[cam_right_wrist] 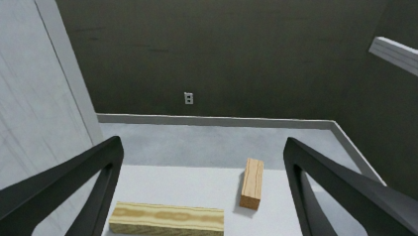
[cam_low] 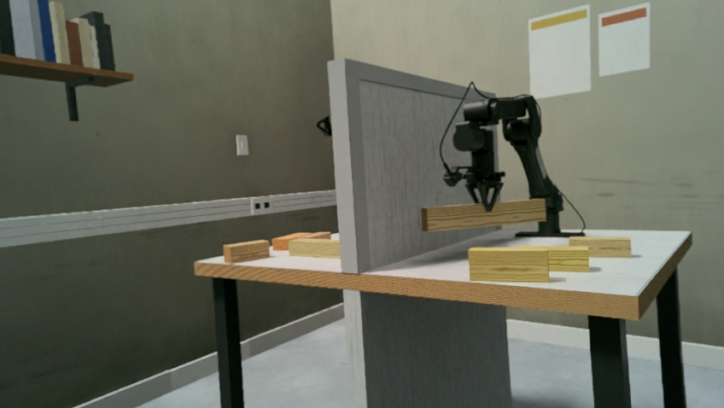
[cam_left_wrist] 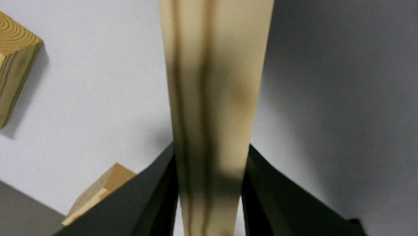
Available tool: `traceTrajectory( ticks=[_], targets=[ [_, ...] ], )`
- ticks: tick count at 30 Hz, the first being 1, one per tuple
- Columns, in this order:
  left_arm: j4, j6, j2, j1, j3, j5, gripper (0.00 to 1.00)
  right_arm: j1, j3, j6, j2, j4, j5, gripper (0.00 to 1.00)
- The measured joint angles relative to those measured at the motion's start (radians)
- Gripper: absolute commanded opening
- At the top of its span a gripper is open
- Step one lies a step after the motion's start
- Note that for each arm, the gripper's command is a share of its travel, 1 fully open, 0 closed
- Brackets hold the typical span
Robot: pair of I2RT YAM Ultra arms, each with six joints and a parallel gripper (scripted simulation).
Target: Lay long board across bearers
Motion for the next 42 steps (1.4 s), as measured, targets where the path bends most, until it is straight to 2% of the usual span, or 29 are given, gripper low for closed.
traceTrajectory(
  ticks=[7, 18, 42],
  targets=[
    [0.005, -0.179, -0.017, 0.040, -0.040, 0.000, 0.00, 0.000, 0.000, 0.000, 0.000, 0.000, 0.000, 1.00],
    [0.034, -0.732, -0.129, 0.182, -0.196, 0.005, 0.00, 0.000, 0.000, 0.000, 0.000, 0.000, 0.000, 1.00],
    [0.168, -1.904, -0.381, 0.400, -0.553, 0.018, 0.00, 0.000, 0.000, 0.000, 0.000, 0.000, 0.000, 1.00]
  ],
)
